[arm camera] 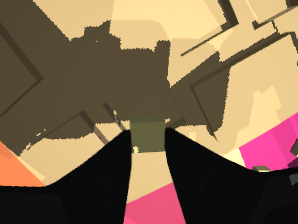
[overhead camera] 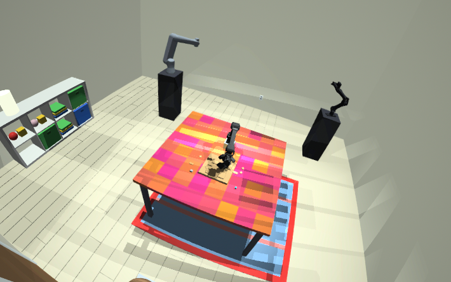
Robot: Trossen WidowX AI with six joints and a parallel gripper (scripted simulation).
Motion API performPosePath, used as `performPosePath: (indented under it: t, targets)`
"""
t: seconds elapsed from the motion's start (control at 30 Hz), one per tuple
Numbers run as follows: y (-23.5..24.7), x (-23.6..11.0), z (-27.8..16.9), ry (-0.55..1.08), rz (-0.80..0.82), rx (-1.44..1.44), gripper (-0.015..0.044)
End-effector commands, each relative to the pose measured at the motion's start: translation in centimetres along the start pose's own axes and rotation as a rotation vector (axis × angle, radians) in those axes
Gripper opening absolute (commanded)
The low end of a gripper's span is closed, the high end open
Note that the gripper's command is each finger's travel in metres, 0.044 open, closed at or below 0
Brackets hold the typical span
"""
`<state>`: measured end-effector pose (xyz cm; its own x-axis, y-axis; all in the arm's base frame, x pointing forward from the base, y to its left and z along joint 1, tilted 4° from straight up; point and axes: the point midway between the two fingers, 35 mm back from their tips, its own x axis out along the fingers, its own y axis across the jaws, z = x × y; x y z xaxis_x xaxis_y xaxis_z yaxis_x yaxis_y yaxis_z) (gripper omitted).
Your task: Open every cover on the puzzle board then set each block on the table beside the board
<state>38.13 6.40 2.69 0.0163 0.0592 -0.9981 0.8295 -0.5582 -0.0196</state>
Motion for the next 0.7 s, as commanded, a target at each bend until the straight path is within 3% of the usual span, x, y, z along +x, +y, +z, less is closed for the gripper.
performPosePath:
  t: [0.0,0.67]
  targets:
    - [0.1,-0.9,-0.1,0.006,0.000,-0.004,0.0080]
    - [0.5,-5.0,0.8,0.005,0.001,-0.004,0.0080]
